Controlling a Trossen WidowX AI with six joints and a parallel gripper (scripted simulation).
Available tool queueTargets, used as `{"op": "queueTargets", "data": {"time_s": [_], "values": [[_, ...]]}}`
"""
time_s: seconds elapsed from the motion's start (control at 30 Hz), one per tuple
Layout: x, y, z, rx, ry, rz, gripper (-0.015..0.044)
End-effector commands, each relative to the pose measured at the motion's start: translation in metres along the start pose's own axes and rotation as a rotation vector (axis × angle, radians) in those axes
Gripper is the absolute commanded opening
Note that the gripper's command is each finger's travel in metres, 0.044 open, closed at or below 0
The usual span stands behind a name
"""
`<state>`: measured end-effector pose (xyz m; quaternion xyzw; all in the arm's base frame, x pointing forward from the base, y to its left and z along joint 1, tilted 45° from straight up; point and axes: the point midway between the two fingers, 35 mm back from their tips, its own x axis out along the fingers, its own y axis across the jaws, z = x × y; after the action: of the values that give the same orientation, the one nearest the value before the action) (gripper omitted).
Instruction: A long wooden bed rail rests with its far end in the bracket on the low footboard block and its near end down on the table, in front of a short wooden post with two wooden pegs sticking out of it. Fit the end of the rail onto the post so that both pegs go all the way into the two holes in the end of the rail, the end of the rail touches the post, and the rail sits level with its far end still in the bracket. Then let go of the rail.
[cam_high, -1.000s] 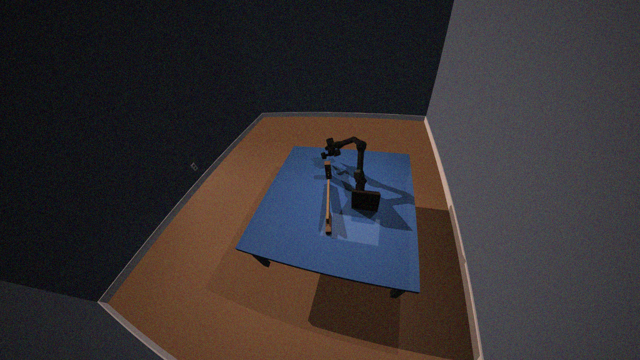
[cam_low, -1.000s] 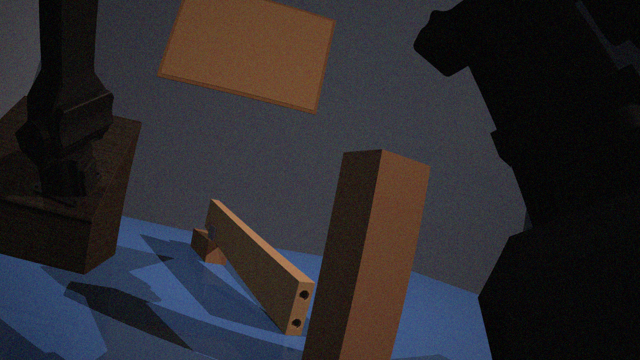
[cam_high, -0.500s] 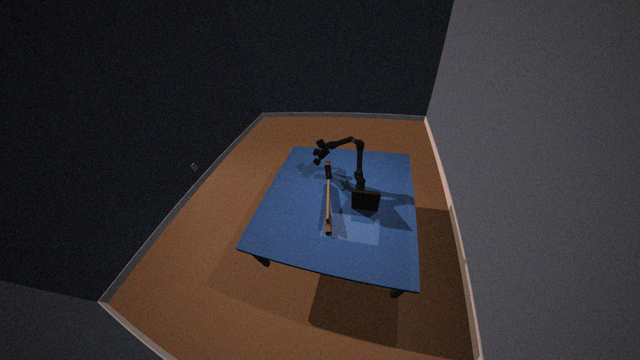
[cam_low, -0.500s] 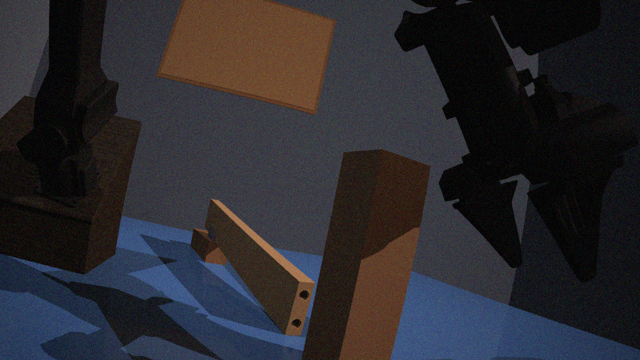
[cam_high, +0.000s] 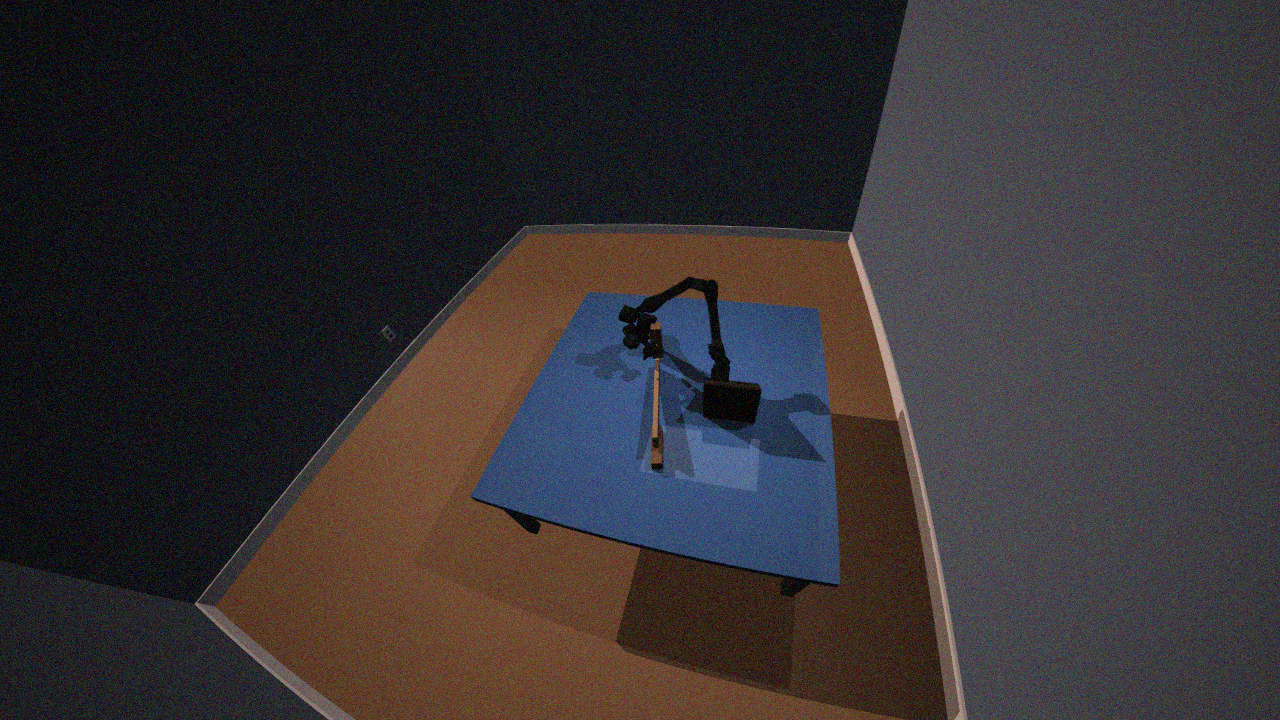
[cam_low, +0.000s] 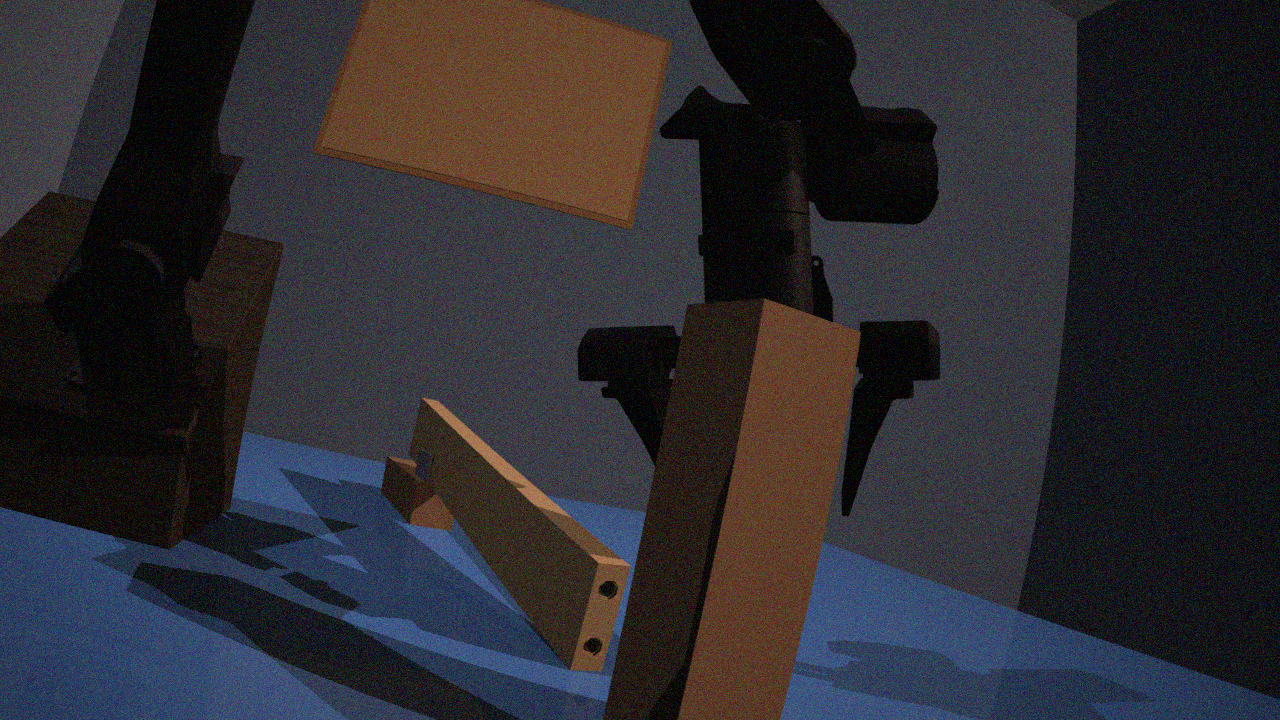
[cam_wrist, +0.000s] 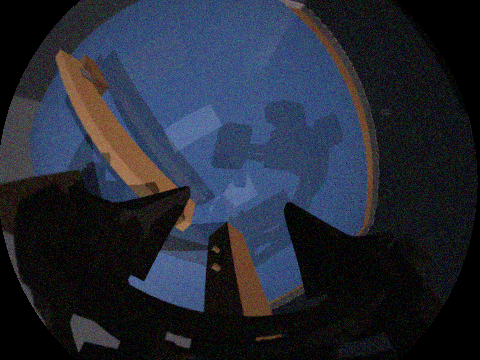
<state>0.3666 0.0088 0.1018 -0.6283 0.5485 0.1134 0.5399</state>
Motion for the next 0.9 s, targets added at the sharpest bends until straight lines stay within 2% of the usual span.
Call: {"op": "queueTargets", "data": {"time_s": [0.0,0.1,0.17,0.43,0.87], "values": [[-0.003,0.054,0.001,-0.427,0.068,0.121,0.0440],[-0.009,0.093,-0.007,-0.781,0.118,0.226,0.0440],[-0.011,0.100,-0.010,-0.860,0.129,0.250,0.0440],[-0.010,0.100,-0.009,-0.860,0.129,0.250,0.0440],[0.011,0.103,-0.012,-0.860,0.126,0.251,0.0440]]}}
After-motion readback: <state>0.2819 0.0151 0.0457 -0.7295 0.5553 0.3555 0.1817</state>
